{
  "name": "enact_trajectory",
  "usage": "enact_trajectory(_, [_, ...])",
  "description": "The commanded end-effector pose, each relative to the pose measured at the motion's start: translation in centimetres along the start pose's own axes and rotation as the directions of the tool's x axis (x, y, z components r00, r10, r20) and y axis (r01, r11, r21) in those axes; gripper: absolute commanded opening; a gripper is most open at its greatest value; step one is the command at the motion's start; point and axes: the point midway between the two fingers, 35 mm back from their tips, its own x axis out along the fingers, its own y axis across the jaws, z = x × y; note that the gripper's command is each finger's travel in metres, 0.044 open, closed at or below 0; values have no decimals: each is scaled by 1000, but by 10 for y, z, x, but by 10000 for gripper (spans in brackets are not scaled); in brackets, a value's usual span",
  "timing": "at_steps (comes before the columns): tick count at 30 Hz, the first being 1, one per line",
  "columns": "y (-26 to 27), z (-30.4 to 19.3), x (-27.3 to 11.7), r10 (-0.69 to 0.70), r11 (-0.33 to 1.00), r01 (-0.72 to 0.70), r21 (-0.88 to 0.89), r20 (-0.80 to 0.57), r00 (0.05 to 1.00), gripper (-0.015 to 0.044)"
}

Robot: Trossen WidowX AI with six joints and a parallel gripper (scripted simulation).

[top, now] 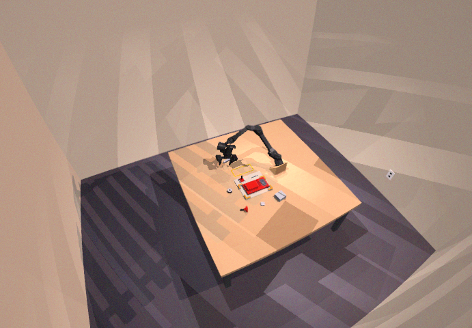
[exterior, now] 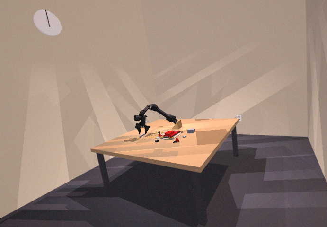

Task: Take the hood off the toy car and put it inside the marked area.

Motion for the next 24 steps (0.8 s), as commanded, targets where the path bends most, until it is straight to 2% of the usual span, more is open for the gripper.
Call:
enact_trajectory(1, [-2, -62, -5, -49, 968, 29, -249, -76, 996, 440])
enact_trajectory(7, [-12, -133, -20, -117, 838, 28, -546, -130, 984, 440])
enact_trajectory(11, [-27, -181, -35, -170, 681, 13, -732, -141, 975, 440])
enact_trajectory(18, [-64, -251, -64, -251, 308, -19, -951, -101, 963, 440])
enact_trajectory(22, [-95, -285, -85, -283, 27, -31, -999, -37, 958, 440])
enact_trajectory(24, [-105, -294, -91, -288, -65, -32, -997, -12, 958, 440])
